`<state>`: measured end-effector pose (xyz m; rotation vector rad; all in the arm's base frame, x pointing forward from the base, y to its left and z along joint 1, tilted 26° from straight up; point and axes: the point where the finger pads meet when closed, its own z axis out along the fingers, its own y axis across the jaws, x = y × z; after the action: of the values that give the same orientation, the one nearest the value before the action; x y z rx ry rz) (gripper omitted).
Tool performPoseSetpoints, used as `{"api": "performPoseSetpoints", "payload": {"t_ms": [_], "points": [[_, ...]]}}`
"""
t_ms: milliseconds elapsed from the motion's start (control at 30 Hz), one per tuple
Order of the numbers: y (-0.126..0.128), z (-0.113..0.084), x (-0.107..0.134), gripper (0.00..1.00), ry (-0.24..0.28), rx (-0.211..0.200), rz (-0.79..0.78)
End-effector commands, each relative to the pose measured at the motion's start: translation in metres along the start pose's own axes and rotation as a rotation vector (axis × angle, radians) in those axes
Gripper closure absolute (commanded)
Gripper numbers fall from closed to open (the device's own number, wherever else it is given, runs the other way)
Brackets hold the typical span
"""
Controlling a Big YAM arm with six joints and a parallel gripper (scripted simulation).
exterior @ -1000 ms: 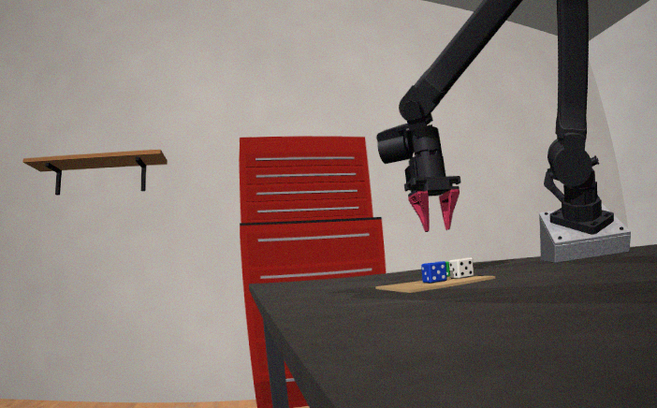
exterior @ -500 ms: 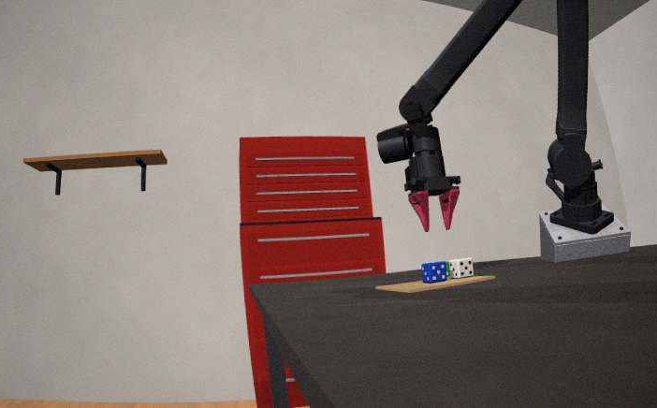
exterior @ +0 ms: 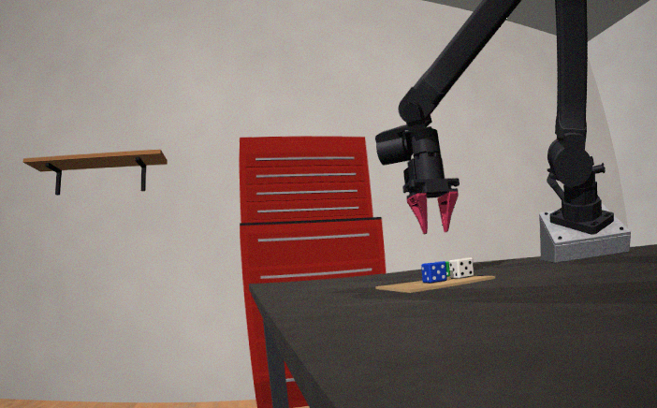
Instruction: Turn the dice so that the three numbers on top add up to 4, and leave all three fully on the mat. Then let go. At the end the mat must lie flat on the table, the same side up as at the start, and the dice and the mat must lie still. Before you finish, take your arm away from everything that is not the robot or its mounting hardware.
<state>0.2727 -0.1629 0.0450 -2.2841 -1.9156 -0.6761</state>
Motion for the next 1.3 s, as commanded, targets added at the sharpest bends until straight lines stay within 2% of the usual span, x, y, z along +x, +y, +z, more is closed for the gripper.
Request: {"api": "performPoseSetpoints", "payload": {"t_ms": [0, 133, 200, 500, 667, 700, 767, 1000, 1100, 1267], "points": [[-0.002, 0.006, 0.0, 0.55, 0.0, 0.0, 0.011], [0.0, 0.005, 0.0, 0.55, -0.007, -0.01, 0.007], [-0.001, 0.012, 0.002, 0.55, 0.003, 0.004, 0.005], [-0.001, 0.027, 0.002, 0.55, 0.004, 0.004, 0.006], [-0.002, 0.03, -0.001, 0.55, 0.002, 0.0, 0.014], [0.002, 0.027, 0.003, 0.55, -0.007, -0.014, -0.002], [-0.001, 0.036, 0.002, 0.55, 0.004, 0.004, 0.006], [-0.001, 0.046, 0.002, 0.55, 0.004, 0.004, 0.006], [-0.001, 0.044, -0.002, 0.55, -0.004, -0.01, 0.016], [0.0, 0.048, 0.001, 0.55, 0.0, -0.003, 0.004]]}}
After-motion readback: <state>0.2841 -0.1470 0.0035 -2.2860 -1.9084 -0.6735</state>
